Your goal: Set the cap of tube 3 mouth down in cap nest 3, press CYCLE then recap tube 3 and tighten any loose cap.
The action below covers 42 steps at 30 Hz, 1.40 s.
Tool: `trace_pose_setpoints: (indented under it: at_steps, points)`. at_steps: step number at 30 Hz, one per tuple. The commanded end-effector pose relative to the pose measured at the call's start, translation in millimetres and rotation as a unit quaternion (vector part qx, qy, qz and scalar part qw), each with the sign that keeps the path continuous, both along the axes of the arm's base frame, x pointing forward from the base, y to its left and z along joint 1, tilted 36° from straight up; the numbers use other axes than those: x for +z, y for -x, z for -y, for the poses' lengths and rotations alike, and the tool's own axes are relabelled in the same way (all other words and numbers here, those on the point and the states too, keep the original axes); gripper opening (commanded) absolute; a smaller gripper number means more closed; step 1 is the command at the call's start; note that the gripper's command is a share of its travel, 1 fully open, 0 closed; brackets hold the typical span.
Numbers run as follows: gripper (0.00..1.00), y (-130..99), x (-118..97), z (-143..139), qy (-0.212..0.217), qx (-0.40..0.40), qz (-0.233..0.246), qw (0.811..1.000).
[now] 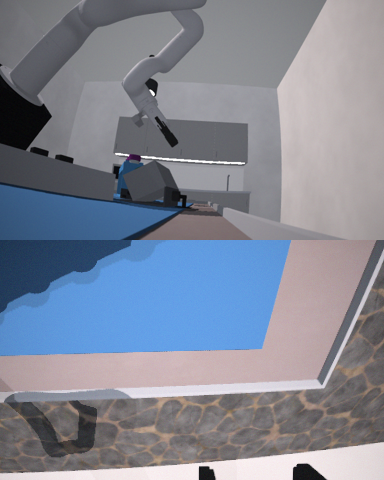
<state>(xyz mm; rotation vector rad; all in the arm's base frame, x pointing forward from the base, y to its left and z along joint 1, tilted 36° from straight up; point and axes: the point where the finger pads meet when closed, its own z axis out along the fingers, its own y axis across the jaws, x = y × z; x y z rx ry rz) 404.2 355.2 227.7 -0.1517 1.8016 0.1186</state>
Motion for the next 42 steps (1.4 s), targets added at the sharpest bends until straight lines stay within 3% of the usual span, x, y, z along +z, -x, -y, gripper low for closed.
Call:
trace_pose_setpoints:
  at_steps: [1, 8, 20, 25, 36, 42]
  points:
    - [0.46, -4.1, -0.6, 16.1, 0.012, -0.037, -0.004, 0.999]
    - [0.46, -7.6, -2.0, 34.5, 0.017, -0.052, -0.005, 0.998]
    - [0.46, -10.7, -6.2, 87.6, 0.046, -0.144, -0.021, 0.988]
    - [0.46, -10.3, -6.8, 95.6, 0.051, -0.16, -0.024, 0.986]
    - [0.46, -4.3, -10.7, 142.6, 0.072, -0.233, -0.043, 0.969]
    - [0.46, -1.4, -11.8, 154.3, 0.08, -0.263, -0.051, 0.96]
